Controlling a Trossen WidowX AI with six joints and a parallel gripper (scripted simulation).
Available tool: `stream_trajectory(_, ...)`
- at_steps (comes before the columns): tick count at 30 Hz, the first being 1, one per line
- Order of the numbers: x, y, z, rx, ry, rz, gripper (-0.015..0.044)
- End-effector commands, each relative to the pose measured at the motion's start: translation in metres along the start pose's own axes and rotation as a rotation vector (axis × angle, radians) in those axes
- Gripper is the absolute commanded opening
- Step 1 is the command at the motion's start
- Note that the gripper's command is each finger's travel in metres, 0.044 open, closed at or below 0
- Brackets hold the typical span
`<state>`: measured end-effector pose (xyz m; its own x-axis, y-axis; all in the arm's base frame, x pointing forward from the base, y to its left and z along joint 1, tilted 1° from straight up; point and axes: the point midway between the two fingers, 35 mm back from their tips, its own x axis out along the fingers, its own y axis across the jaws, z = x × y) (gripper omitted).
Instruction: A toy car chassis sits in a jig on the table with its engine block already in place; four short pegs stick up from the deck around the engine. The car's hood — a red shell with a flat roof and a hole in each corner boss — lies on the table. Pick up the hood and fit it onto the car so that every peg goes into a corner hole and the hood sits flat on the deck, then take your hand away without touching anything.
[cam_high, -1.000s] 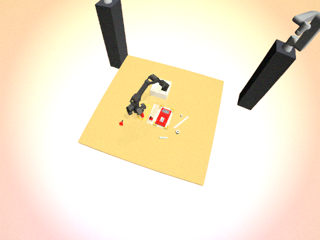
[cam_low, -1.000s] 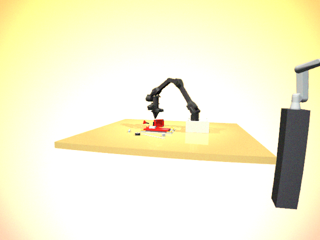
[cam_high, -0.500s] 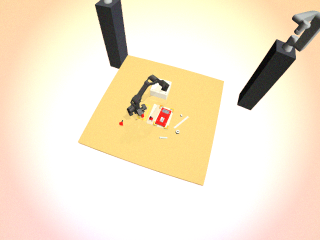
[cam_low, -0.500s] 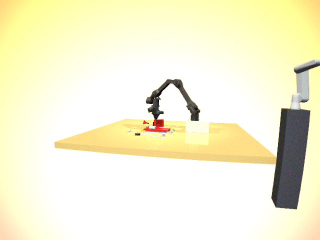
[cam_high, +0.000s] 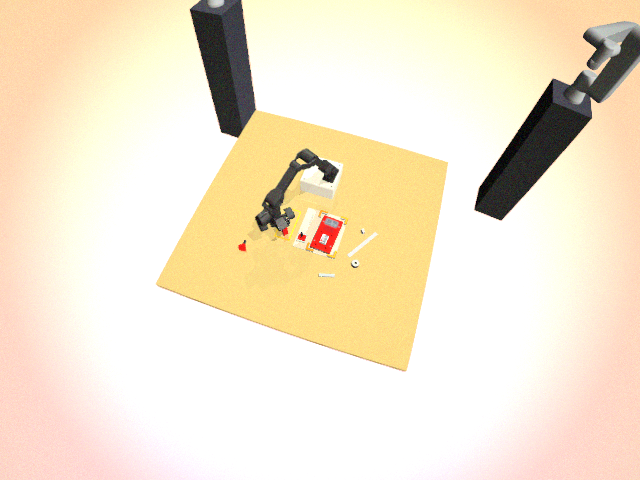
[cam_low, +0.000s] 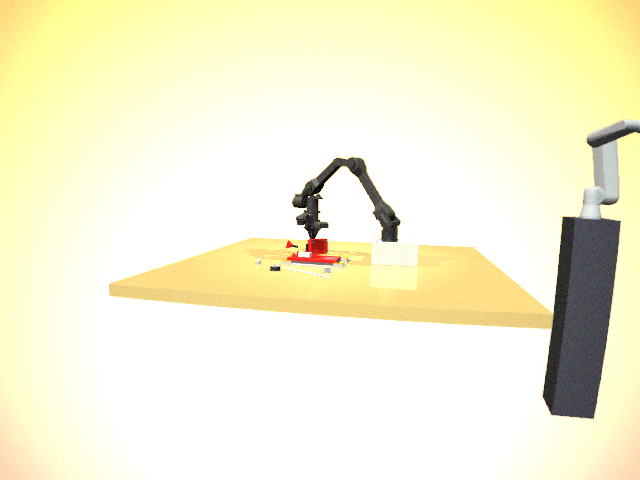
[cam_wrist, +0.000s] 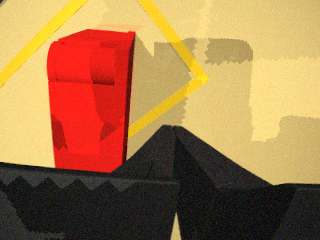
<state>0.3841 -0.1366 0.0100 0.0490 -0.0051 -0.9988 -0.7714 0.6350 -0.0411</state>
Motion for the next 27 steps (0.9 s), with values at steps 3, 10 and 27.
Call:
stream_trajectory(3, 0.001, 0.004, 0.000, 0.003, -0.002, 0.003, 0.0000)
stream_trajectory(10, 0.001, 0.008, 0.001, 0.003, -0.002, 0.004, 0.0000)
stream_trajectory(27, 0.000, 0.016, 0.001, 0.003, -0.002, 0.004, 0.0000)
